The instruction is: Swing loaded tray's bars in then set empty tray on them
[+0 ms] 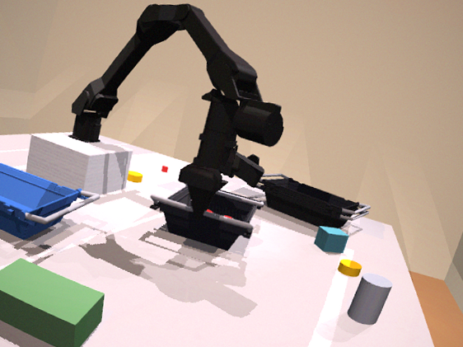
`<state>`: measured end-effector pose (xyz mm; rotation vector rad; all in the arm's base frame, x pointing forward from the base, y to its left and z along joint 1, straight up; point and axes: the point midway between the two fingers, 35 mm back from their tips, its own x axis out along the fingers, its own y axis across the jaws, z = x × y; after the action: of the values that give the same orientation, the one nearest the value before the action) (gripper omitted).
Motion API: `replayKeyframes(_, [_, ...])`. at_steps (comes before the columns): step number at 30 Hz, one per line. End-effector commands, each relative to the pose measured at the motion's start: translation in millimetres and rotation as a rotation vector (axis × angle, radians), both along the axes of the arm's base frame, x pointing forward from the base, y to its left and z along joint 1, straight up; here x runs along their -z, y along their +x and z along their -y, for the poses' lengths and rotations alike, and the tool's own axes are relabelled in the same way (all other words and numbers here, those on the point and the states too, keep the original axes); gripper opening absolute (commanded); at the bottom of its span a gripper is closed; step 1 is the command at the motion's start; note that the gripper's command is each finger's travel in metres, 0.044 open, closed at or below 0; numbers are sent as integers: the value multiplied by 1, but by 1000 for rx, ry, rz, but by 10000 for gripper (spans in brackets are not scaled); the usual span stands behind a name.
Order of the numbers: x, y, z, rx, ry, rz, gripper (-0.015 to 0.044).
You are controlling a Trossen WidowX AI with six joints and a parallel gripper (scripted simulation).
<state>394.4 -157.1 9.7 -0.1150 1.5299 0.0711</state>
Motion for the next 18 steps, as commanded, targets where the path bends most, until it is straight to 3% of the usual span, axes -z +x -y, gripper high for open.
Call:
replayKeyframes(1, [-7, -2, -16, -5, 11, -6, 85])
replayKeyframes(18, [4, -7, -60, -5, 15, -6, 85])
